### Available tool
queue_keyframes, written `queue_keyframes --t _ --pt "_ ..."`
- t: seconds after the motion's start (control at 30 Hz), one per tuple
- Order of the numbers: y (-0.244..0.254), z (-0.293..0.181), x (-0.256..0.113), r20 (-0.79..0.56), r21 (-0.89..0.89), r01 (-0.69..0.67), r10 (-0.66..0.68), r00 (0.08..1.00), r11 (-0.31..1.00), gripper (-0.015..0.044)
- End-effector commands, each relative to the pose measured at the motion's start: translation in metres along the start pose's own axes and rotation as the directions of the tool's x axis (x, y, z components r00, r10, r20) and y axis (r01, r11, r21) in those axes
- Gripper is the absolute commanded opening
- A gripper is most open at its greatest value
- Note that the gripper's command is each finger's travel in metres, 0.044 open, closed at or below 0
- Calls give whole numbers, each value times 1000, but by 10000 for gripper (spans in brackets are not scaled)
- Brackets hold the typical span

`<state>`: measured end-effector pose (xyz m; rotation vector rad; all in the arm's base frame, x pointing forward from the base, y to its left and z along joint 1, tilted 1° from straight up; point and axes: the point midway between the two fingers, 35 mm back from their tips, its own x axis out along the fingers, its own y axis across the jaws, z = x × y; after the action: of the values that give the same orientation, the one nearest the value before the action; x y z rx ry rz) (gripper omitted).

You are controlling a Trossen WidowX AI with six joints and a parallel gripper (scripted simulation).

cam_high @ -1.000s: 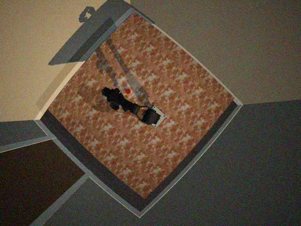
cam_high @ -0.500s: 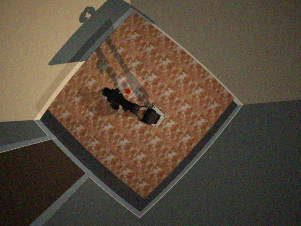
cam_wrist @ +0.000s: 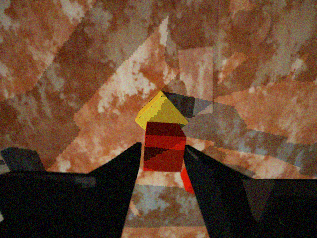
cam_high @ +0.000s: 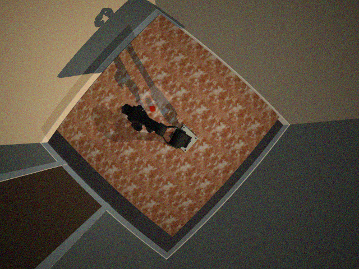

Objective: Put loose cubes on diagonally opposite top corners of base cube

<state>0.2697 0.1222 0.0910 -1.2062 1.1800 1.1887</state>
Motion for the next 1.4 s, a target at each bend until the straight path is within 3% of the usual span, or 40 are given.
queue_keyframes --t 0.0,0.93,0.97,1.03,1.17,1.37 --pt "0 0 -1 -2 -1 0 0 1000 1000 205" --pt "0 0 -30 0 0 0 0 1000 1000 205" --pt "0 0 -28 -2 10 -5 5 1000 1000 231" --pt "-3 -3 -29 -2 91 -4 4 1000 996 265" --pt "-12 -10 -34 -3 335 -2 3 1000 942 265" --pt "-25 -22 -41 -4 657 2 1 1000 754 265"
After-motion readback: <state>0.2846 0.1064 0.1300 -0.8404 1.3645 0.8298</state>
